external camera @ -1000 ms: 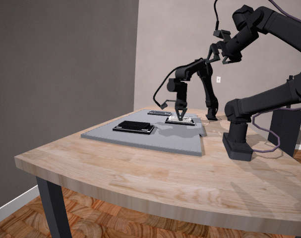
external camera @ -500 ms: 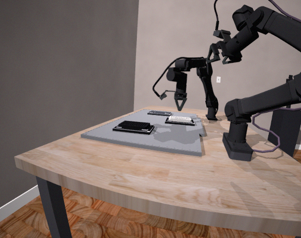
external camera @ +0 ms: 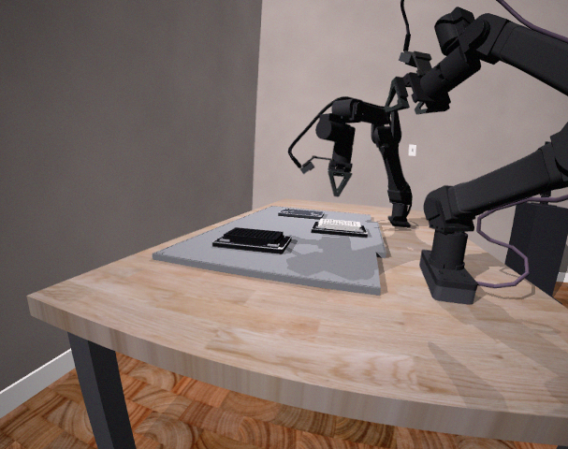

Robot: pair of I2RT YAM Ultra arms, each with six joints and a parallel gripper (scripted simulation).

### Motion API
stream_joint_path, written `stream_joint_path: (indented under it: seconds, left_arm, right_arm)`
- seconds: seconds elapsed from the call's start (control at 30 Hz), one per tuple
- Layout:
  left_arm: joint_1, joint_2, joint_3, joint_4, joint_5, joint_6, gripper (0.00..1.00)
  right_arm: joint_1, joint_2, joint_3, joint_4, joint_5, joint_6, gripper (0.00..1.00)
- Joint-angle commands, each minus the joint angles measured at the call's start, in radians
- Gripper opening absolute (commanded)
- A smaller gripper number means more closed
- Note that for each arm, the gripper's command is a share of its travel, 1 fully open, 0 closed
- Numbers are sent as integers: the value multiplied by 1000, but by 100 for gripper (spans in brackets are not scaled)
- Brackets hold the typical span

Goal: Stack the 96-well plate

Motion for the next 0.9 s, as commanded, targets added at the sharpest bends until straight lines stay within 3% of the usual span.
stream_joint_path:
  seconds: [0.0, 0.2, 0.43, 0.5, 0.7, 0.87]
  left_arm:
    - [-26, 100, -55, 151, 4, -1, 100]
    - [12, 315, -140, 308, 20, 15, 100]
    - [40, 500, -169, 447, 41, 27, 100]
    - [40, 500, -169, 447, 41, 27, 100]
    - [75, 655, -232, 590, 73, 40, 100]
    - [93, 764, -256, 677, 87, 48, 100]
  right_arm:
    - [-21, -130, -59, 49, 132, -24, 100]
    - [-64, -335, -288, 147, 282, -84, 100]
    - [-117, -576, -448, 285, 400, -194, 100]
    - [-117, -576, -448, 285, 400, -194, 100]
    - [-217, -797, -610, 498, 495, -397, 100]
    - [-315, -938, -725, 682, 472, -561, 100]
